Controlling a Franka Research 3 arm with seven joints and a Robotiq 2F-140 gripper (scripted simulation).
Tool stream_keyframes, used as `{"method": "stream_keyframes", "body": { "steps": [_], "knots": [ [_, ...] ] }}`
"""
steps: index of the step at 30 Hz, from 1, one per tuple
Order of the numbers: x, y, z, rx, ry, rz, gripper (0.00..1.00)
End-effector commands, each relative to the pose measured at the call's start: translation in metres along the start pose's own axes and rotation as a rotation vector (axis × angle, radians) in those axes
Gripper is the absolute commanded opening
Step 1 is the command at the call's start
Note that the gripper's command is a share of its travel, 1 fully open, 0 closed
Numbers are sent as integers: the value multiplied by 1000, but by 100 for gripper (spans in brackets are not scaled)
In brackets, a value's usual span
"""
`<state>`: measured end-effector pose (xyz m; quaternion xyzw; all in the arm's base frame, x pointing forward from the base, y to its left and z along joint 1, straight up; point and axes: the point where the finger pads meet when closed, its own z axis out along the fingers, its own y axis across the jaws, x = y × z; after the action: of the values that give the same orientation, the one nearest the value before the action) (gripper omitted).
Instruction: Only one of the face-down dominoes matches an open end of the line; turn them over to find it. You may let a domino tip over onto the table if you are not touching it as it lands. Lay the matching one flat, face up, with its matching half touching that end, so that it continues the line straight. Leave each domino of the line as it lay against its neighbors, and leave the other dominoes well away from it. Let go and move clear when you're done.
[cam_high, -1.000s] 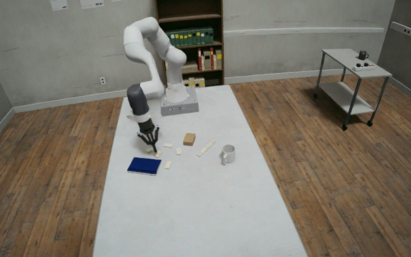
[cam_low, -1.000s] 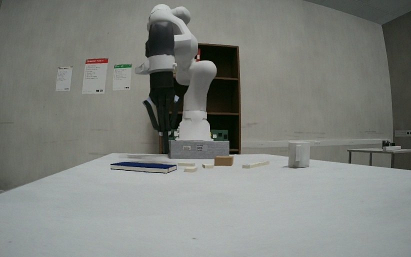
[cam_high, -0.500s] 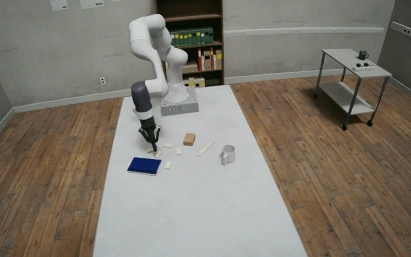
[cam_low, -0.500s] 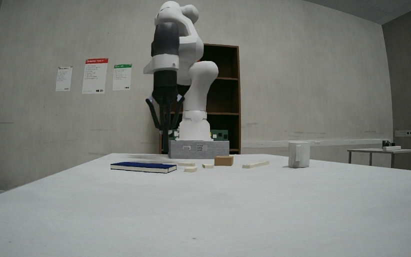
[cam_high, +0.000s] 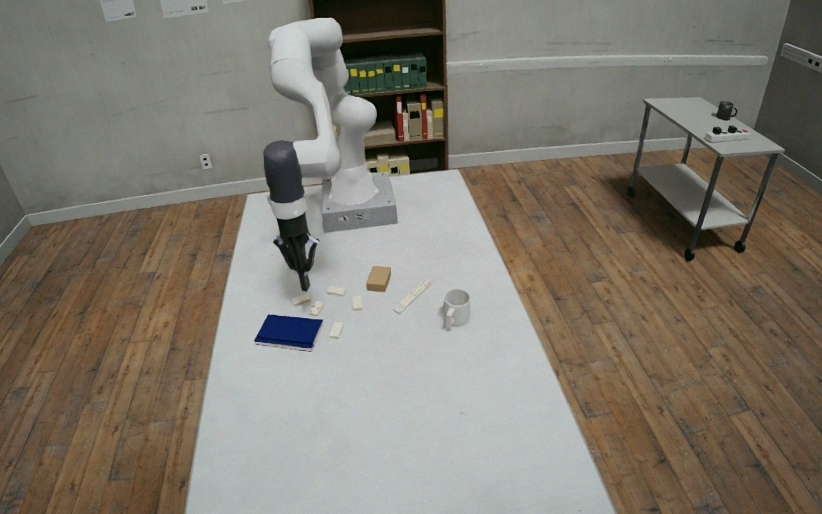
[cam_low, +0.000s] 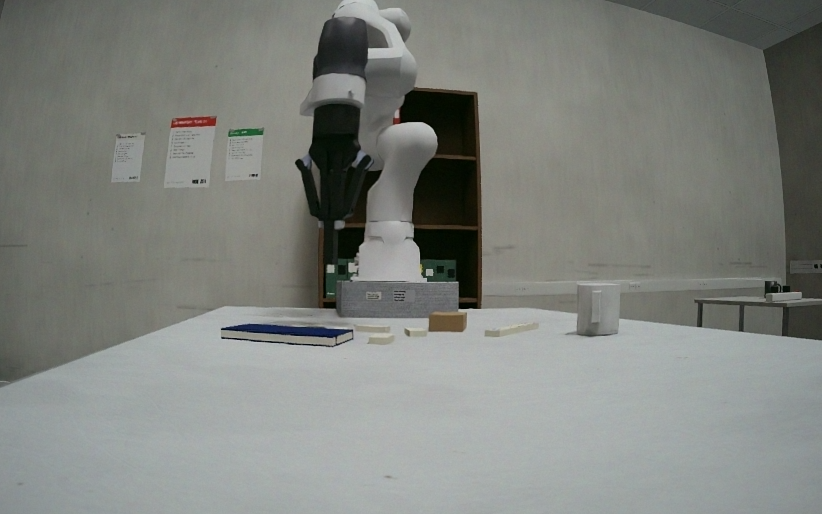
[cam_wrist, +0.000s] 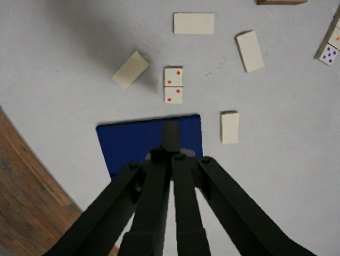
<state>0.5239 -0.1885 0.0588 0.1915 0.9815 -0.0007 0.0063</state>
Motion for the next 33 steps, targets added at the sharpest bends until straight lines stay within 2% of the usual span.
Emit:
{"method": "stream_keyframes", "body": {
  "steps": [1, 4, 5, 33],
  "knots": [
    [5, 2, -7, -1, 18, 37, 10],
    [5, 2, -8, -1, 18, 37, 10],
    [5, 2, -8, -1, 18, 37, 100],
    [5, 2, -8, -1, 18, 37, 100]
  ]
}}
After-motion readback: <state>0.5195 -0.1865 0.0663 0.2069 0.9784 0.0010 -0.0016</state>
